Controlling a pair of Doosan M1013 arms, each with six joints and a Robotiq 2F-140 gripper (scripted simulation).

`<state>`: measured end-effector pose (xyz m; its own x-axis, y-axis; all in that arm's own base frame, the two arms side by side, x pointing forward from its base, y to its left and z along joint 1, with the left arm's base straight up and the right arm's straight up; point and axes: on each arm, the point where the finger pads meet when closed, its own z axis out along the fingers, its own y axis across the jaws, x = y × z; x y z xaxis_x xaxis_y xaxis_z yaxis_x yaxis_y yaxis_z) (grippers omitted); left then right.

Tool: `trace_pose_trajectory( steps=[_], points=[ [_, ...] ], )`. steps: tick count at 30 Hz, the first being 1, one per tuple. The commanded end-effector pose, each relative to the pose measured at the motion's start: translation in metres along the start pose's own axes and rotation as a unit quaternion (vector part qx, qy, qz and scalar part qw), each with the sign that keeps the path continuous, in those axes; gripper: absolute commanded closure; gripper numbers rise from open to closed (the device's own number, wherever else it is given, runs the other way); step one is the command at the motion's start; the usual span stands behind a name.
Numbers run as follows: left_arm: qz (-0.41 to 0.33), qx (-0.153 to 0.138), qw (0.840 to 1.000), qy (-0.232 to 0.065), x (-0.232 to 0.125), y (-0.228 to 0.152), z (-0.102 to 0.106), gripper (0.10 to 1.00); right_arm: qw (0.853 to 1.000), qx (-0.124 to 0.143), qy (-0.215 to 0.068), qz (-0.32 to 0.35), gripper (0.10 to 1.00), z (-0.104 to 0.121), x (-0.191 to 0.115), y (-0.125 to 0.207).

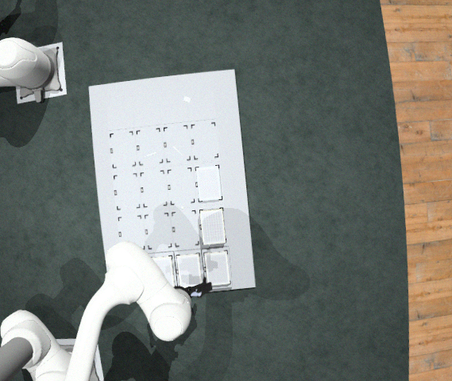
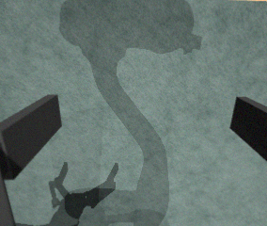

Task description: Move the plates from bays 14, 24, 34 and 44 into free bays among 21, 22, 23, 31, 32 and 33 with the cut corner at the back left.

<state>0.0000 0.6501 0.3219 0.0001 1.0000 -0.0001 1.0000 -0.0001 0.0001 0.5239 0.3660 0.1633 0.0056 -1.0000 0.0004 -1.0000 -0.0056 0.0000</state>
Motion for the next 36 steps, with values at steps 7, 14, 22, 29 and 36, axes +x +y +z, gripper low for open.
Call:
trace_pose_trajectory(
  steps=[7, 14, 22, 29, 36],
  points=[
    [0.0, 0.0, 1.0, 0.001, 0.0, 0.0, -0.001, 0.098, 1.0, 0.0, -0.001, 0.0, 0.098, -0.003, 0.028, 0.0],
    [0.0, 0.0, 1.0, 0.001, 0.0, 0.0, -0.001, 0.098, 1.0, 0.0, -0.001, 0.0, 0.098, -0.004, 0.036, 0.0],
    [0.0, 0.0, 1.0, 0.001, 0.0, 0.0, -0.001, 0.098, 1.0, 0.0, -0.001, 0.0, 0.098, -0.004, 0.036, 0.0],
    [0.0, 0.0, 1.0, 0.001, 0.0, 0.0, -0.001, 0.098, 1.0, 0.0, -0.001, 0.0, 0.098, -0.004, 0.036, 0.0],
    [0.0, 0.0, 1.0, 0.001, 0.0, 0.0, -0.001, 0.098, 1.0, 0.0, -0.001, 0.0, 0.098, -0.004, 0.036, 0.0]
  ],
)
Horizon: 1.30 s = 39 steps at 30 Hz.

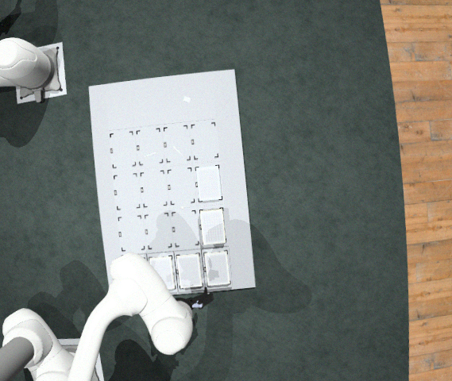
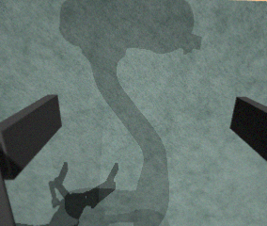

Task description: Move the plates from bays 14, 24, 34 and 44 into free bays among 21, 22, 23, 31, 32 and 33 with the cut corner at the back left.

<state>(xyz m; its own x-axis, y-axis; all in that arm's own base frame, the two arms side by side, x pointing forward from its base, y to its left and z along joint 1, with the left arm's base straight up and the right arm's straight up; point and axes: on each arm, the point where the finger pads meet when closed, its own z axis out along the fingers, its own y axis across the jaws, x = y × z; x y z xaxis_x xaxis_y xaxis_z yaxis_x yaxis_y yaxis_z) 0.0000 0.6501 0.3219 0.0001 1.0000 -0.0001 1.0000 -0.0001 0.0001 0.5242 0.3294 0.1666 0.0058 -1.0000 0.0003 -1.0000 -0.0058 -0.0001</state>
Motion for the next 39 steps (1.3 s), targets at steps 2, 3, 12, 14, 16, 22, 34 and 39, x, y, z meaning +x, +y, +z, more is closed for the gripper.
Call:
trace_pose_trajectory(
  steps=[2, 3, 12, 14, 16, 22, 34, 39],
  points=[
    [0.0, 0.0, 1.0, 0.001, 0.0, 0.0, -0.001, 0.098, 1.0, 0.0, 0.0, 0.0, 0.098, -0.001, 0.0, 0.0],
    [0.0, 0.0, 1.0, 0.001, 0.0, 0.0, -0.001, 0.098, 1.0, 0.0, 0.0, 0.0, 0.098, -0.001, 0.0, 0.0],
    [0.0, 0.0, 1.0, 0.001, 0.0, 0.0, -0.001, 0.098, 1.0, 0.0, 0.0, 0.0, 0.098, -0.001, 0.0, 0.0],
    [0.0, 0.0, 1.0, 0.001, 0.0, 0.0, -0.001, 0.098, 1.0, 0.0, 0.0, 0.0, 0.098, -0.001, 0.0, 0.0],
    [0.0, 0.0, 1.0, 0.001, 0.0, 0.0, -0.001, 0.098, 1.0, 0.0, 0.0, 0.0, 0.098, -0.001, 0.0, 0.0],
    [0.0, 0.0, 1.0, 0.001, 0.0, 0.0, -0.001, 0.098, 1.0, 0.0, -0.001, 0.0, 0.098, -0.001, 0.0, -0.004],
    [0.0, 0.0, 1.0, 0.001, 0.0, 0.0, -0.001, 0.098, 1.0, 0.0, -0.001, 0.0, 0.098, -0.001, 0.0, -0.052],
    [0.0, 0.0, 1.0, 0.001, 0.0, 0.0, -0.001, 0.098, 1.0, 0.0, -0.001, 0.0, 0.098, -0.001, 0.0, -0.064]
  ],
)
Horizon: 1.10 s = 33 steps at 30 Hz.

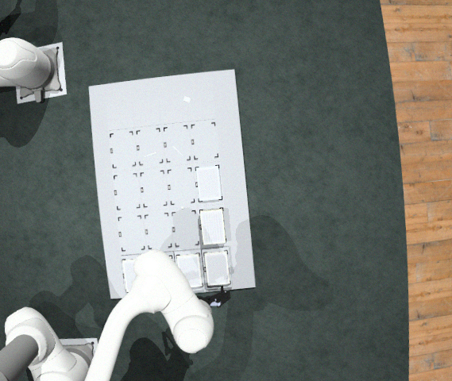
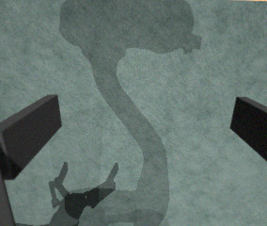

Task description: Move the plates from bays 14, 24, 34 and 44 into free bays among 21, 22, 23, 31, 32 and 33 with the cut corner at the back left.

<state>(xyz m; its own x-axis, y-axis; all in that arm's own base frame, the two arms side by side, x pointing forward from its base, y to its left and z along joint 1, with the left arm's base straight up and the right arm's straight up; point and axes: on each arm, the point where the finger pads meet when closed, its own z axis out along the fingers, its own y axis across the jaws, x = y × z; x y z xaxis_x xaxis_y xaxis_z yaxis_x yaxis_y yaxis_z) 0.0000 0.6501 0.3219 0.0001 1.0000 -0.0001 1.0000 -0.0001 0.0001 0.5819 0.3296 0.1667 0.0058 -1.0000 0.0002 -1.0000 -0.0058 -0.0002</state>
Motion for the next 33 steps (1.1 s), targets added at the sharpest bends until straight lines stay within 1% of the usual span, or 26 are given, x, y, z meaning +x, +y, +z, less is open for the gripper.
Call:
trace_pose_trajectory(
  steps=[1, 11, 33],
  points=[
    [0.0, 0.0, 1.0, 0.001, 0.0, 0.0, -0.001, 0.098, 1.0, 0.0, -0.001, 0.0, 0.098, -0.001, 0.0, -0.011],
    [0.0, 0.0, 1.0, 0.001, 0.0, 0.0, -0.001, 0.098, 1.0, 0.0, -0.001, 0.0, 0.098, -0.001, 0.0, -0.05],
    [0.0, 0.0, 1.0, 0.001, 0.0, 0.0, -0.001, 0.098, 1.0, 0.0, -0.001, 0.0, 0.098, -0.001, 0.0, -0.05]
  ],
)
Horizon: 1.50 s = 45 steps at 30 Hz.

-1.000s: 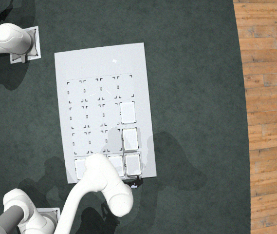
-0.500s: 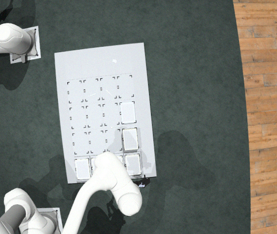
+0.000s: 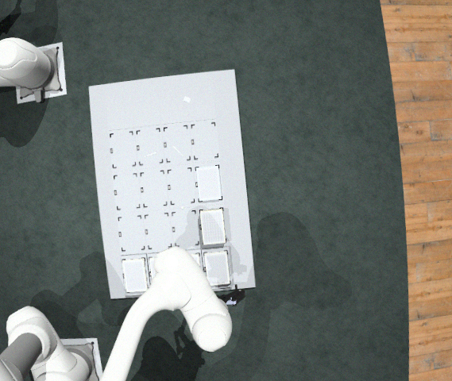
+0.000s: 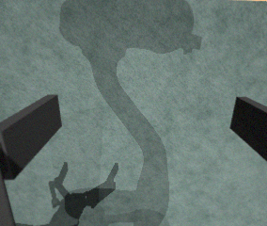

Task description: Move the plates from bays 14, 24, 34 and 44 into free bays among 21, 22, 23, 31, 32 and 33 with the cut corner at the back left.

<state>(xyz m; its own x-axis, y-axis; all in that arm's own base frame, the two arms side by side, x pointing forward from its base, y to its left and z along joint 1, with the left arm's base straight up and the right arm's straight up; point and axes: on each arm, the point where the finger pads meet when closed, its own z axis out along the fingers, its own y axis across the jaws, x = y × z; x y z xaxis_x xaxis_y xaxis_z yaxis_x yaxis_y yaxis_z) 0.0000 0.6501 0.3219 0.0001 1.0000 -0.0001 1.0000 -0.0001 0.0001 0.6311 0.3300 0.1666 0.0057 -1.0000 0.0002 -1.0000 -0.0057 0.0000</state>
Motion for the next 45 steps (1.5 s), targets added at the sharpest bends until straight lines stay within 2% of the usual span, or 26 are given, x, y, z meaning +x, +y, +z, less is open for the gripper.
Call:
trace_pose_trajectory(
  steps=[1, 25, 45],
  points=[
    [0.0, 0.0, 1.0, 0.001, 0.0, 0.0, -0.001, 0.098, 1.0, 0.001, -0.001, 0.0, 0.098, -0.001, 0.0, 0.0],
    [0.0, 0.0, 1.0, 0.001, 0.0, 0.0, -0.001, 0.098, 1.0, 0.001, -0.001, 0.0, 0.098, -0.001, 0.0, 0.0],
    [0.0, 0.0, 1.0, 0.001, 0.0, 0.0, -0.001, 0.098, 1.0, 0.001, -0.001, 0.0, 0.098, 0.005, -0.072, 0.0]
  ],
)
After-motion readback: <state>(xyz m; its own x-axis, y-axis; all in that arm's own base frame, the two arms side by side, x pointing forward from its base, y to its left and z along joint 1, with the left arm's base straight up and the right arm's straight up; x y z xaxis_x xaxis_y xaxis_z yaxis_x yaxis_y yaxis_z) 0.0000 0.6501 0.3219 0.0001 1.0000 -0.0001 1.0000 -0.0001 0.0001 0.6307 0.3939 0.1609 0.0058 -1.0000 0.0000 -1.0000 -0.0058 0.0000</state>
